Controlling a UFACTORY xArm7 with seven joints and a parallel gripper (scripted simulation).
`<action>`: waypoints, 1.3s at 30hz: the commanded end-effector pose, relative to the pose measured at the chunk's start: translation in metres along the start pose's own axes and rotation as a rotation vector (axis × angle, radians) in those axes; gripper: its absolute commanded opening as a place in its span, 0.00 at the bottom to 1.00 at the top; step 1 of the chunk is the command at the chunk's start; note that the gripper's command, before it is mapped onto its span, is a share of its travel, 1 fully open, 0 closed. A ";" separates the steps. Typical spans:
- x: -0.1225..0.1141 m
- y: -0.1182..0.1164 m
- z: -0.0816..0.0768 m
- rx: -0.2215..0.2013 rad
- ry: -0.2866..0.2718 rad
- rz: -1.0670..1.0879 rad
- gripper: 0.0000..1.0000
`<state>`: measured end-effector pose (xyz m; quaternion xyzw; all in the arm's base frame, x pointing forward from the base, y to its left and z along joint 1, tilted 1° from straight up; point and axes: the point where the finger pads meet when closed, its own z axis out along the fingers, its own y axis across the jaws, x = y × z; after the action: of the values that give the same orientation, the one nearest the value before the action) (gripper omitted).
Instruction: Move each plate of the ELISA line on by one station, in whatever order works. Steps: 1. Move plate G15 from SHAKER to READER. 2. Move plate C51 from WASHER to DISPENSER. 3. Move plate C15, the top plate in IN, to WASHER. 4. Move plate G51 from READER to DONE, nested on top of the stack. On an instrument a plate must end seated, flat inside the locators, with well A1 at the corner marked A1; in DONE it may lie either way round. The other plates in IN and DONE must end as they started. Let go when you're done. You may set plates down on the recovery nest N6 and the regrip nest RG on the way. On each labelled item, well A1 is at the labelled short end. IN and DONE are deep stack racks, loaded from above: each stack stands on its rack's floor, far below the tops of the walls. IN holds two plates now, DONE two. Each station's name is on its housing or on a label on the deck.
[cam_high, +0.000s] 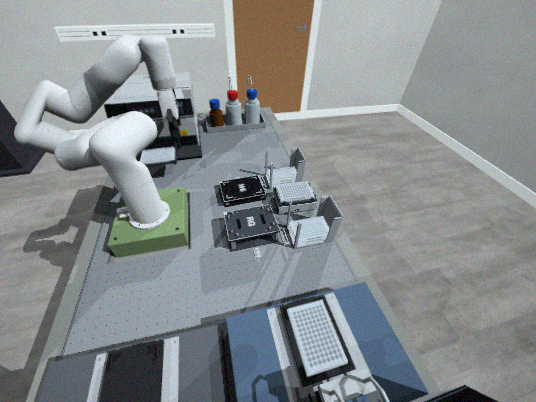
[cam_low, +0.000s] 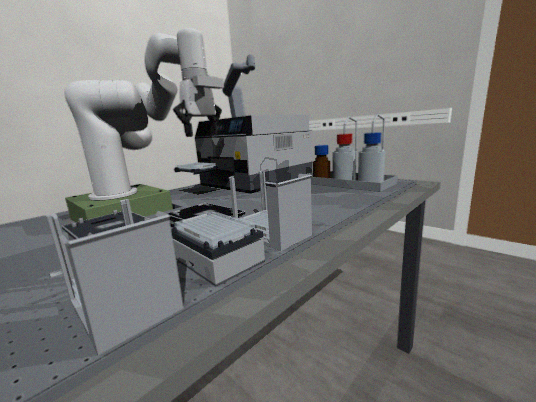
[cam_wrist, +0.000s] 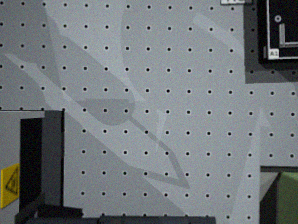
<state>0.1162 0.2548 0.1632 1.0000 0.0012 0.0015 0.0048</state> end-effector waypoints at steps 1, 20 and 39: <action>-0.014 -0.004 -0.001 0.002 0.003 0.000 1.00; -0.067 -0.016 -0.001 0.002 0.002 -0.001 1.00; -0.098 -0.023 -0.001 0.002 0.001 -0.001 1.00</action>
<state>0.0188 0.2769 0.1628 1.0000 0.0013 0.0011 0.0047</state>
